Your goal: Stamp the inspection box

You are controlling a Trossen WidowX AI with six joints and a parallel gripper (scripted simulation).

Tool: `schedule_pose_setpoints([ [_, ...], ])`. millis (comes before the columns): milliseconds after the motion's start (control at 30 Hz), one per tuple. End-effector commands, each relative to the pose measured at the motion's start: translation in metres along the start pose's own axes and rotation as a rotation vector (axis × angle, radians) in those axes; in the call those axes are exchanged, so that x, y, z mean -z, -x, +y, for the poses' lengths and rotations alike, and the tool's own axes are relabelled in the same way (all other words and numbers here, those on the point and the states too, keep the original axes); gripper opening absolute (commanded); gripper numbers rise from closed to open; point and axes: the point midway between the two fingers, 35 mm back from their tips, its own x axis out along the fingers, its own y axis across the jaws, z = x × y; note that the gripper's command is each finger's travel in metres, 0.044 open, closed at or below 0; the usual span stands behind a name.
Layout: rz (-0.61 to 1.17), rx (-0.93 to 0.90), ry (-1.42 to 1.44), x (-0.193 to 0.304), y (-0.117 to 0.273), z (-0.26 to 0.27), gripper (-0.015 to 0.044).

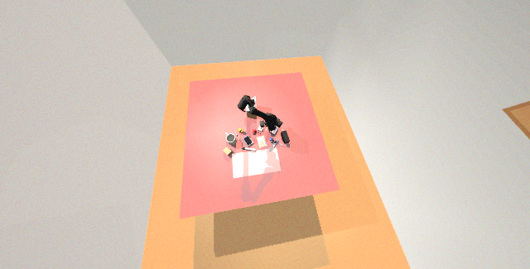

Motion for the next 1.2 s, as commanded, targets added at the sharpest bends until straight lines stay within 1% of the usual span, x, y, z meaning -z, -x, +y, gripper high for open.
schedule_pose_setpoints([
  [0, 0.000, -0.003, -0.003, 0.000, 0.003, 0.001, 0.0000],
  [1167, 0.000, -0.004, -0.003, 0.000, 0.020, 0.001, 0.0000],
])
